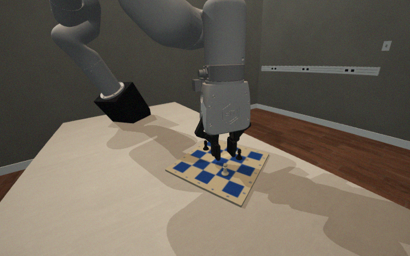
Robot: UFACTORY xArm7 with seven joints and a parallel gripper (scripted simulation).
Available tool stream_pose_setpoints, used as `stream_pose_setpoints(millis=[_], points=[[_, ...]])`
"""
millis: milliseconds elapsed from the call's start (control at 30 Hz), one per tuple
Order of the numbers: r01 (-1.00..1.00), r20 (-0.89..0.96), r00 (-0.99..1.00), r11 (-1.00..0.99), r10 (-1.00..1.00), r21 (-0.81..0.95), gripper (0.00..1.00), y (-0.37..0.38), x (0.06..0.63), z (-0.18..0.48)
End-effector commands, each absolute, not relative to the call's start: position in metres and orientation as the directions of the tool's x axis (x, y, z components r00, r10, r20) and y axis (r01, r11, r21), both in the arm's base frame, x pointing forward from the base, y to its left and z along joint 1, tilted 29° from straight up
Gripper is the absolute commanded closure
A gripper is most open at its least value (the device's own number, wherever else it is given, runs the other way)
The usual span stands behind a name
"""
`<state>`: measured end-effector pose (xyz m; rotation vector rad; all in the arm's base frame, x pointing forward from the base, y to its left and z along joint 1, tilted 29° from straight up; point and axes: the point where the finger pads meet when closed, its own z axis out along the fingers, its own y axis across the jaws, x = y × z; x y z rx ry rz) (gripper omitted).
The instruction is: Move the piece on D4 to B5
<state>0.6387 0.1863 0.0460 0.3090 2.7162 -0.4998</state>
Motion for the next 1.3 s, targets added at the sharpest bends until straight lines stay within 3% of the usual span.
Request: stream_pose_setpoints(millis=[0,1267], points=[[0.273,-0.389,-0.910,0.916,0.145,-0.296,0.65,0.188,0.641,0.046],[0.273,-0.389,-0.910,0.916,0.145,-0.296,0.65,0.183,0.646,0.034]])
